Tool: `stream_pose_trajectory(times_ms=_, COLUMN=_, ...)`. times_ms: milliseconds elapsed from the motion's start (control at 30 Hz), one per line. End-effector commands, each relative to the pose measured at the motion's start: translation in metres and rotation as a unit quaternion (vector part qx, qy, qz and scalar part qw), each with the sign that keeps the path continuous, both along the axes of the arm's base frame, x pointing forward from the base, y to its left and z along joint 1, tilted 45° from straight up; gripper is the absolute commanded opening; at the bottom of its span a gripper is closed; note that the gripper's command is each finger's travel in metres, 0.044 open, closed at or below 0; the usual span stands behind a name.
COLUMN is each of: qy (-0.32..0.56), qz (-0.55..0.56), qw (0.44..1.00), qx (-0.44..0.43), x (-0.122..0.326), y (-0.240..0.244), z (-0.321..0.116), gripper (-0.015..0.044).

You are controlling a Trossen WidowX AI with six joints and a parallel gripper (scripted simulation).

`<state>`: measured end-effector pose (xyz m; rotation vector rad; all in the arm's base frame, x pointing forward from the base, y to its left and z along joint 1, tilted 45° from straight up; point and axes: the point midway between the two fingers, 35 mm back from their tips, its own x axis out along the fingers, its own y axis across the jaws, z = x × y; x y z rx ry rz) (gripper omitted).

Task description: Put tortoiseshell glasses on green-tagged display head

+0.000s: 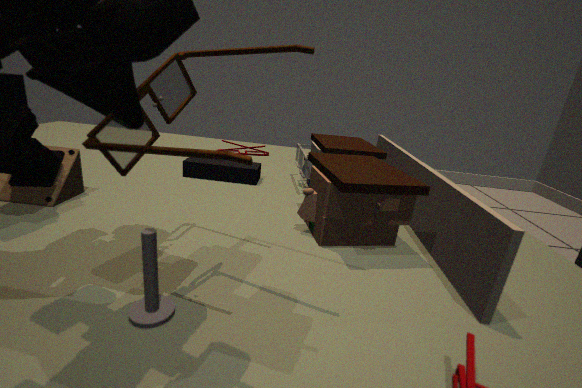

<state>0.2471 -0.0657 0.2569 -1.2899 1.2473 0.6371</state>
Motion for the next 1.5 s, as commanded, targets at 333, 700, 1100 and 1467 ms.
stream_pose_trajectory(times_ms=333, qy=-0.02, qz=0.179, qw=0.982, qx=-0.064, x=-0.024, y=-0.011, z=0.035, gripper=0.0)
stream_pose_trajectory(times_ms=700, qy=-0.023, qz=0.31, qw=0.94, qx=-0.142, x=-0.046, y=-0.016, z=0.059, gripper=0.0)
stream_pose_trajectory(times_ms=1100, qy=-0.013, qz=0.427, qw=0.872, qx=-0.237, x=-0.069, y=-0.016, z=0.082, gripper=0.0)
stream_pose_trajectory(times_ms=1467, qy=-0.008, qz=0.417, qw=0.881, qx=-0.223, x=-0.066, y=-0.018, z=0.076, gripper=0.0)
